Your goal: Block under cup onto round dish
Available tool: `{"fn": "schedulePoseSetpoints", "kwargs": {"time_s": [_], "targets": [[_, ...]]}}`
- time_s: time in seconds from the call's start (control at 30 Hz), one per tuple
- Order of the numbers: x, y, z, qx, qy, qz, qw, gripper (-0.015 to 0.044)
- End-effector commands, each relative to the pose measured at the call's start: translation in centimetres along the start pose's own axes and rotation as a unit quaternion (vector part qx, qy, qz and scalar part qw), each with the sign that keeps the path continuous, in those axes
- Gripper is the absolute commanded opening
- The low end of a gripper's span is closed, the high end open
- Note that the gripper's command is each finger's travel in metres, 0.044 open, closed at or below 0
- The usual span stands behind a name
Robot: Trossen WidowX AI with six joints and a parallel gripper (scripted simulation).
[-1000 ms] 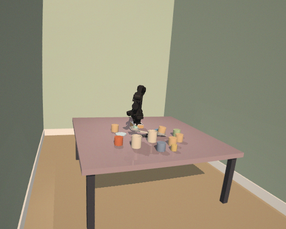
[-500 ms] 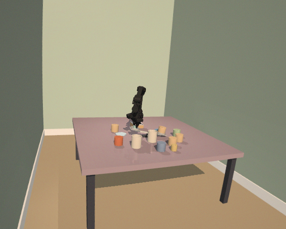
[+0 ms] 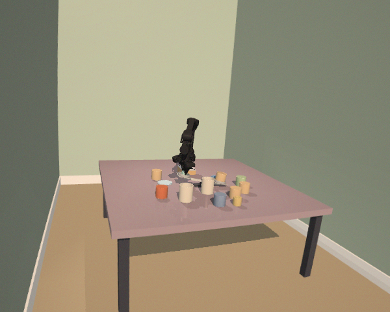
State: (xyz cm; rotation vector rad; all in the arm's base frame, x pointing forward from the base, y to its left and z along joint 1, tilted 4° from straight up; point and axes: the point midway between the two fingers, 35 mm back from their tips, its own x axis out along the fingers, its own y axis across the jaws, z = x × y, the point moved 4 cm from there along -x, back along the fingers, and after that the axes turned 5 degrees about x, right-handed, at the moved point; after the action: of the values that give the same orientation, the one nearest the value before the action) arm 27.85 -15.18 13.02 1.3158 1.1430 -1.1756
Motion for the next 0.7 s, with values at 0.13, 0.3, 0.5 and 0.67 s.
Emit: {"fn": "schedulePoseSetpoints", "kwargs": {"time_s": [0.13, 0.3, 0.5, 0.67], "targets": [[-1.6, 0.2, 0.2, 0.002, -0.003, -0.001, 1.000, 0.0000], [-4.0, 0.4, 0.2, 0.002, -0.003, -0.001, 1.000, 0.0000], [-6.9, 0.3, 0.2, 0.002, -0.003, -0.001, 1.000, 0.0000], [-9.2, 0.1, 0.1, 0.002, -0.003, -0.001, 1.000, 0.0000]]}}
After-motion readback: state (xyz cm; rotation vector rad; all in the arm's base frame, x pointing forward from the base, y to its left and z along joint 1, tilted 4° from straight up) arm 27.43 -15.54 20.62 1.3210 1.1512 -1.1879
